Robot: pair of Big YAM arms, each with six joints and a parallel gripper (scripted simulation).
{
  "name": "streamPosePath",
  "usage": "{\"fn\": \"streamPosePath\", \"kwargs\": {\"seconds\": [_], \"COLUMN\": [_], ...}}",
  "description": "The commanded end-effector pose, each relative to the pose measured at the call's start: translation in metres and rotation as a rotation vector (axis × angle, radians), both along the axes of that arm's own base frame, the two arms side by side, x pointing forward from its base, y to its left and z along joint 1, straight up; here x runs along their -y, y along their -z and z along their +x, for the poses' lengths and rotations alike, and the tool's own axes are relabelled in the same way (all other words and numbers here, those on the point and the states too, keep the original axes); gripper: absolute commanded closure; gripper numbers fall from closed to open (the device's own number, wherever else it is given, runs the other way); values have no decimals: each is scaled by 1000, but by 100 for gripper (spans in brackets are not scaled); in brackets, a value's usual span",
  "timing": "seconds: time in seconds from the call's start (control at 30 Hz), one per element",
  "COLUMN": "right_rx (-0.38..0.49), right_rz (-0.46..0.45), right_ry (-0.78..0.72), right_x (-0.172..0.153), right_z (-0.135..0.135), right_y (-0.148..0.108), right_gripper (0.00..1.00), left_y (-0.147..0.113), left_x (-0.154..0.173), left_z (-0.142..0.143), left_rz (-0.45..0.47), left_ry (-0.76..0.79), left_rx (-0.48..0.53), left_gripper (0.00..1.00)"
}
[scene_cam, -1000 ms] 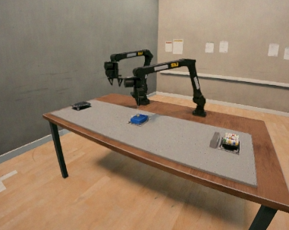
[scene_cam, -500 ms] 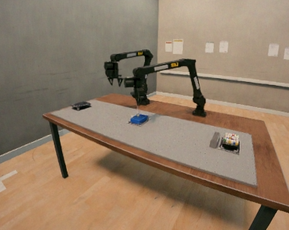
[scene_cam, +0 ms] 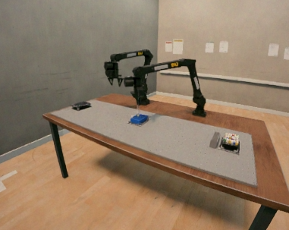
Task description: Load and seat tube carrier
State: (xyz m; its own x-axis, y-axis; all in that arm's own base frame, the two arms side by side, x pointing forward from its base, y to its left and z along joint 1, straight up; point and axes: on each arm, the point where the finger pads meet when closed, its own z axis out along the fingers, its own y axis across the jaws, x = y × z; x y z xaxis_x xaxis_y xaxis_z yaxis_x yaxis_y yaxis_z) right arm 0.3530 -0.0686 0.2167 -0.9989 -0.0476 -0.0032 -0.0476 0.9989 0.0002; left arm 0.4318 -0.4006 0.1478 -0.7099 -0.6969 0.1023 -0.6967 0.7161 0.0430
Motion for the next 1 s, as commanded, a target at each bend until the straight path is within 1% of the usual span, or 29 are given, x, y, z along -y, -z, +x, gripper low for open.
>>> {"fn": "streamPosePath", "kwargs": {"seconds": [0.0, 0.53, 0.97], "right_rx": [32, 32, 32], "right_rz": [-7, -7, -7], "right_ry": [13, 13, 13], "right_x": [1, 1, 1], "right_z": [8, 8, 8], "right_y": [-12, -12, -12], "right_gripper": [0, 0, 0], "left_y": [-39, -45, -57], "left_x": [7, 7, 6], "left_z": [17, 20, 20], "left_rz": [-49, -47, -52], "left_ry": [-3, -4, -4], "left_rx": [52, 49, 55], "left_gripper": [89, 89, 89]}}
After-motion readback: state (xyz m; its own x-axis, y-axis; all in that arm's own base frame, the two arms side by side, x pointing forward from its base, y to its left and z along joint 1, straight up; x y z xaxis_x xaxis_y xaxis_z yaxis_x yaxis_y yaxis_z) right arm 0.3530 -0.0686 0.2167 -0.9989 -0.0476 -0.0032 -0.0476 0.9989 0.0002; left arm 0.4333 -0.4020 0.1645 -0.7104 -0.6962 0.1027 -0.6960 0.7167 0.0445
